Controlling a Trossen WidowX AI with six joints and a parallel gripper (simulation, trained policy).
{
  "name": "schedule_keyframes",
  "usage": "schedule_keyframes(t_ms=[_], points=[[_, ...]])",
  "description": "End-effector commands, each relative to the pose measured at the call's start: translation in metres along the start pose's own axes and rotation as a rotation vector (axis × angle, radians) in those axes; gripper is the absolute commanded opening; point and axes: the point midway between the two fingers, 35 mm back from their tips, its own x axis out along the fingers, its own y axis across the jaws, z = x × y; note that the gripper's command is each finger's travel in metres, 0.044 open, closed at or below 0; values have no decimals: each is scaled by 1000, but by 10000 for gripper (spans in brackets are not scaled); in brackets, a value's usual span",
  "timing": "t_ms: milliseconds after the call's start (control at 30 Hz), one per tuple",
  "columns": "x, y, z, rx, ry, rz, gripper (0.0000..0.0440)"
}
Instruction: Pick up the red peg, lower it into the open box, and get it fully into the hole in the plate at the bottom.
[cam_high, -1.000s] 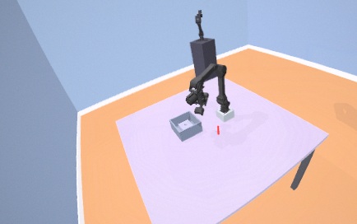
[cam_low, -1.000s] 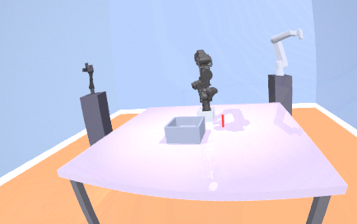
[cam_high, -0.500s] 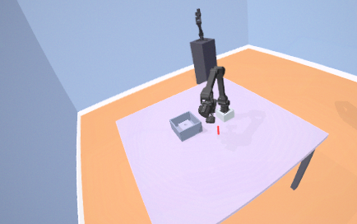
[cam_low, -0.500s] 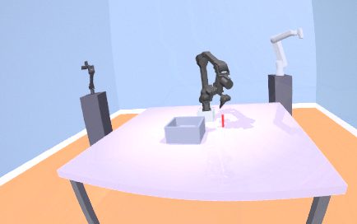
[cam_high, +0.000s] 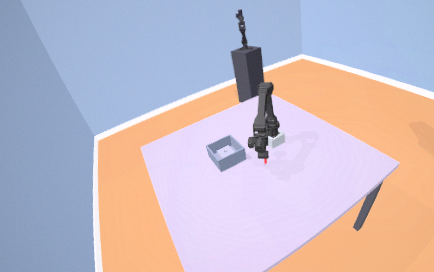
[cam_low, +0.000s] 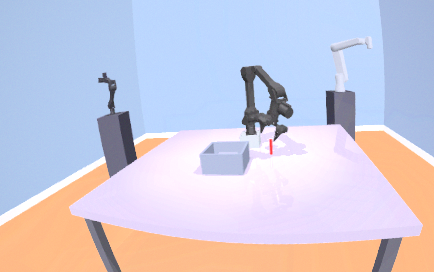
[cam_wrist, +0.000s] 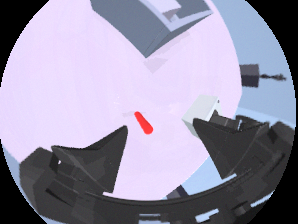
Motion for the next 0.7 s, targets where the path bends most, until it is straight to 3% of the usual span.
schedule_keyframes(t_ms=[0,367,467,667], points=[[16,6,-3,-15,-28,9,440],[59,18,-5,-52,-85,39,430],[69,17,-7,-61,-86,34,374],[84,14,-10,-69,-76,6,217]])
